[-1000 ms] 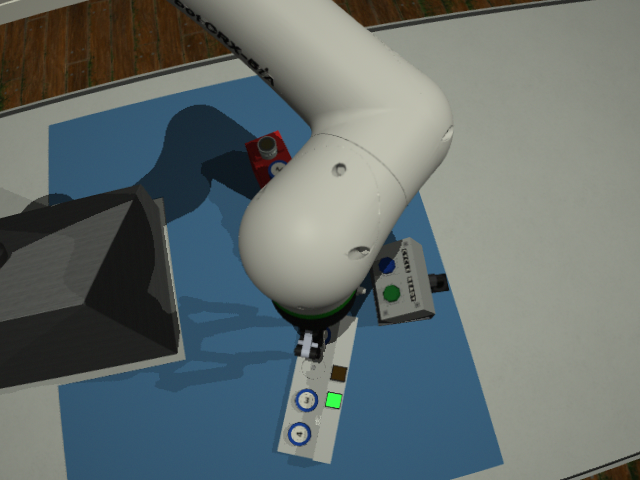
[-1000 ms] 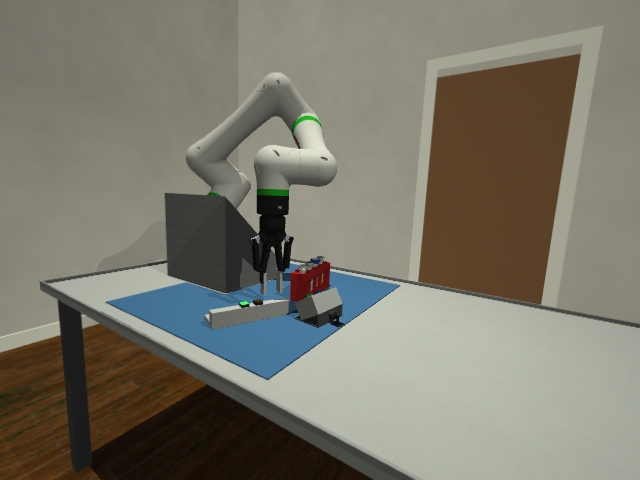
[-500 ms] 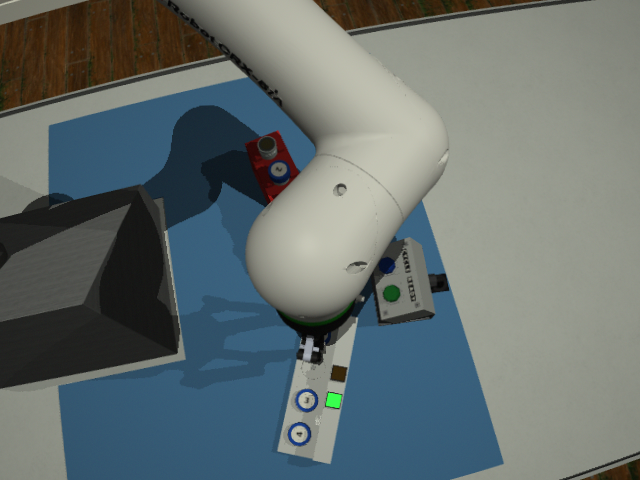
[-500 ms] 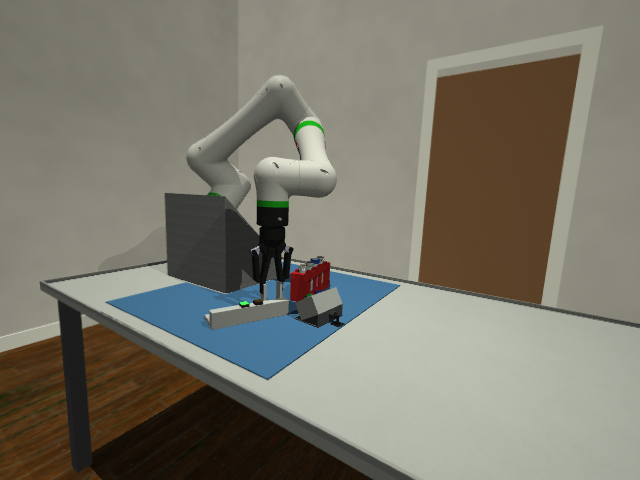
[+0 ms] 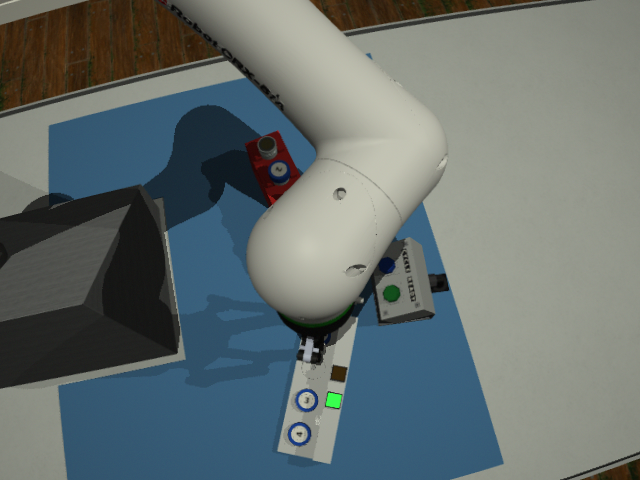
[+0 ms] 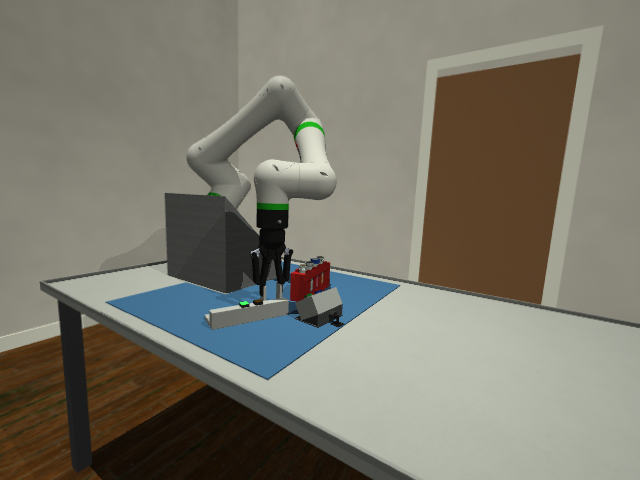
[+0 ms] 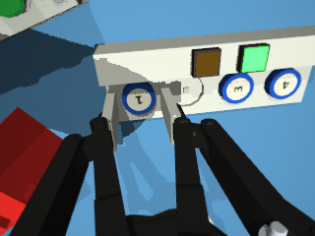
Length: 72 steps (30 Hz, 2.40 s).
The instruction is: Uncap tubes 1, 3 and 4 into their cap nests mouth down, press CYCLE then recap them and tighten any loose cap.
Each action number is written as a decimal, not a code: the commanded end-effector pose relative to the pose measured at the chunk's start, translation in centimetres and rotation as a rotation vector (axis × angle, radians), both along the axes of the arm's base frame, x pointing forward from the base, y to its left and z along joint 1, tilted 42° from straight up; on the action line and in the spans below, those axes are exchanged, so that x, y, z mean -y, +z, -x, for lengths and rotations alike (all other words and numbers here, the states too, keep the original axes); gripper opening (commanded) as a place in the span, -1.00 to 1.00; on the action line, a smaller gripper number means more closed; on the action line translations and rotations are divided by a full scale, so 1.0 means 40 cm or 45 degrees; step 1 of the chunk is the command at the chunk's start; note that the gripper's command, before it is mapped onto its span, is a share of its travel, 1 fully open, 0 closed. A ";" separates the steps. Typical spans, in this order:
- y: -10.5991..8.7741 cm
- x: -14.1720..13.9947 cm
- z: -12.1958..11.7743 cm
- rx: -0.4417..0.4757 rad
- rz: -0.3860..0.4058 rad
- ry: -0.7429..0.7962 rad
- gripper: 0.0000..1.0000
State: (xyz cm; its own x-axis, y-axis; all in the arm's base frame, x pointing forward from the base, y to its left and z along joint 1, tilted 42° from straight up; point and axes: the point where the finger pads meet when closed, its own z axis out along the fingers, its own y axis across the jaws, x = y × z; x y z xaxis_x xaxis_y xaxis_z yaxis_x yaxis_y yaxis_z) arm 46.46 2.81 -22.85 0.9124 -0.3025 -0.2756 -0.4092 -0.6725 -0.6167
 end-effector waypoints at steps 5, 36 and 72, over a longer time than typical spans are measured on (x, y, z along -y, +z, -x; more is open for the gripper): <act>-0.005 -0.004 0.000 0.000 0.000 0.000 -0.41; 0.087 0.080 0.000 0.000 0.000 0.000 -1.00; 0.364 0.109 0.010 -0.480 0.000 -0.524 -1.00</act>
